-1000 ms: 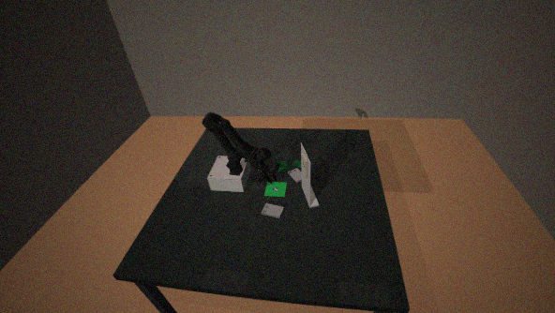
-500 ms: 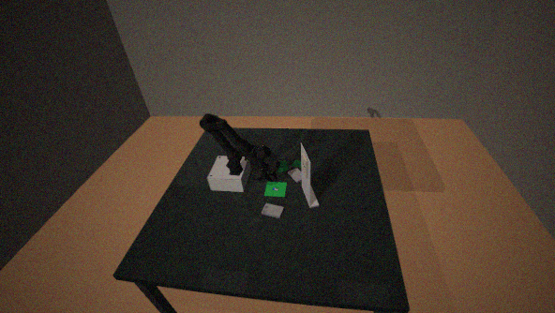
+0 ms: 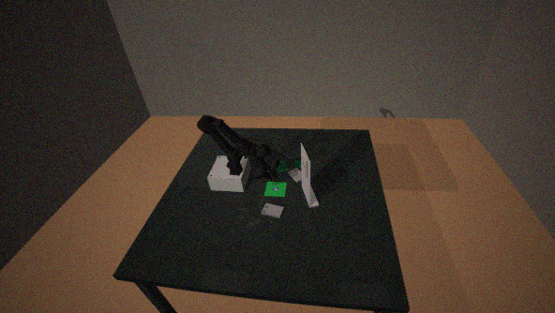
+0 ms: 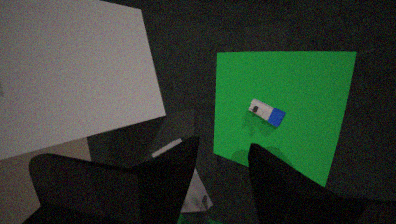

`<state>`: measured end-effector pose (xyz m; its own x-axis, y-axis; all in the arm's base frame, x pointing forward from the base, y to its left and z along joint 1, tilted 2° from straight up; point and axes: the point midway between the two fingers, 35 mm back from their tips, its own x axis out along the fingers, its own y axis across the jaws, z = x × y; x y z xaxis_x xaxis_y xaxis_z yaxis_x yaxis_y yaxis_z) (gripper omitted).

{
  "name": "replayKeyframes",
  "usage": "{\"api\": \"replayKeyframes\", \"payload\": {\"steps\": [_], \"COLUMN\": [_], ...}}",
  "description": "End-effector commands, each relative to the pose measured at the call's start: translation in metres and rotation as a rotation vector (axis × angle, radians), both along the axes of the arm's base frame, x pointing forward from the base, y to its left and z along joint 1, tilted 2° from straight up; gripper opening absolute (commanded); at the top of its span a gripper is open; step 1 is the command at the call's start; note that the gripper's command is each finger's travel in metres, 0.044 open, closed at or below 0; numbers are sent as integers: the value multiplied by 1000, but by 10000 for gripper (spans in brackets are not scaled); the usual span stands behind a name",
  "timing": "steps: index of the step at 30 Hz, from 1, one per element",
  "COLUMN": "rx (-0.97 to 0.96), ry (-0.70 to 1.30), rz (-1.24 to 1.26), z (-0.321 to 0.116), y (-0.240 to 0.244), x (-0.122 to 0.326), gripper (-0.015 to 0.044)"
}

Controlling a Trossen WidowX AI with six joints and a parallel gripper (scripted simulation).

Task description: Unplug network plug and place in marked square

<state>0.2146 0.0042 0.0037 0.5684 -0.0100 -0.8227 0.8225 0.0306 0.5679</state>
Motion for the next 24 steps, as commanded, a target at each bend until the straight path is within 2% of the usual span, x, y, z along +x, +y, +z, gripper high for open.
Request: {"api": "replayKeyframes", "payload": {"steps": [1, 24], "rx": [-1, -1], "ry": [-10, -10], "rz": [-4, -4], "z": [6, 26], "y": [0, 0], "x": [2, -2], "gripper": [156, 156]}}
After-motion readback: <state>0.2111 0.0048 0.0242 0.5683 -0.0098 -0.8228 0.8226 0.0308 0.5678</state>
